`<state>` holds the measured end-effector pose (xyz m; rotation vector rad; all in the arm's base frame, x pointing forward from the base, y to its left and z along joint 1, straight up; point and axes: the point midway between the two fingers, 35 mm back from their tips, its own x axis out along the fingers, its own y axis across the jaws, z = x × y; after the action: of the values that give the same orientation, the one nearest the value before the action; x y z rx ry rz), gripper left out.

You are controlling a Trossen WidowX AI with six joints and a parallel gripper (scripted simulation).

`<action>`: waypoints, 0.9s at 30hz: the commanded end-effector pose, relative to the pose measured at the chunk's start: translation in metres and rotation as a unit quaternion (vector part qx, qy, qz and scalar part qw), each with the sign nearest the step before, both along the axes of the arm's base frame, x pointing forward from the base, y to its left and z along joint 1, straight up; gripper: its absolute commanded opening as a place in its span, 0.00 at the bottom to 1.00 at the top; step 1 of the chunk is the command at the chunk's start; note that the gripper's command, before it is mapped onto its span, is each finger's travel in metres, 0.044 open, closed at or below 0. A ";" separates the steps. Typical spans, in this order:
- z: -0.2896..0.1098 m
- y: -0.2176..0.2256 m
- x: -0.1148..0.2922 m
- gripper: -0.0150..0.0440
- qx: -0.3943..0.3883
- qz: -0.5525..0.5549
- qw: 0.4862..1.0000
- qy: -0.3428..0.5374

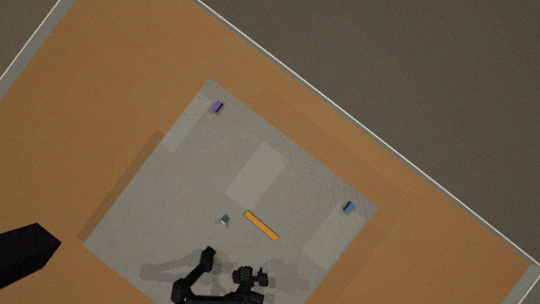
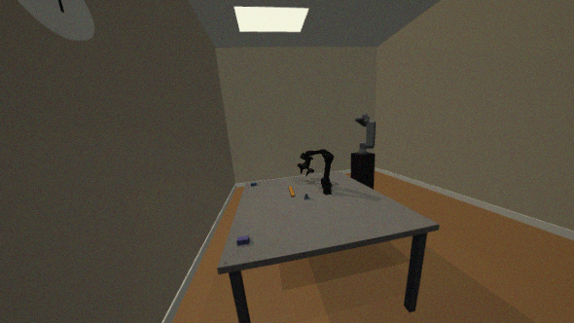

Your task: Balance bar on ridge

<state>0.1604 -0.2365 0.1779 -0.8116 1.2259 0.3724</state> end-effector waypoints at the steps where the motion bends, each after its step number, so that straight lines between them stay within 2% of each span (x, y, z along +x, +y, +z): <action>1: -0.002 0.004 0.015 0.79 0.006 0.024 1.000 0.010; 27: -0.027 0.048 0.112 0.79 0.013 0.205 0.974 0.098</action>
<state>0.2606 -0.1953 0.1529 -0.9972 1.2291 0.7727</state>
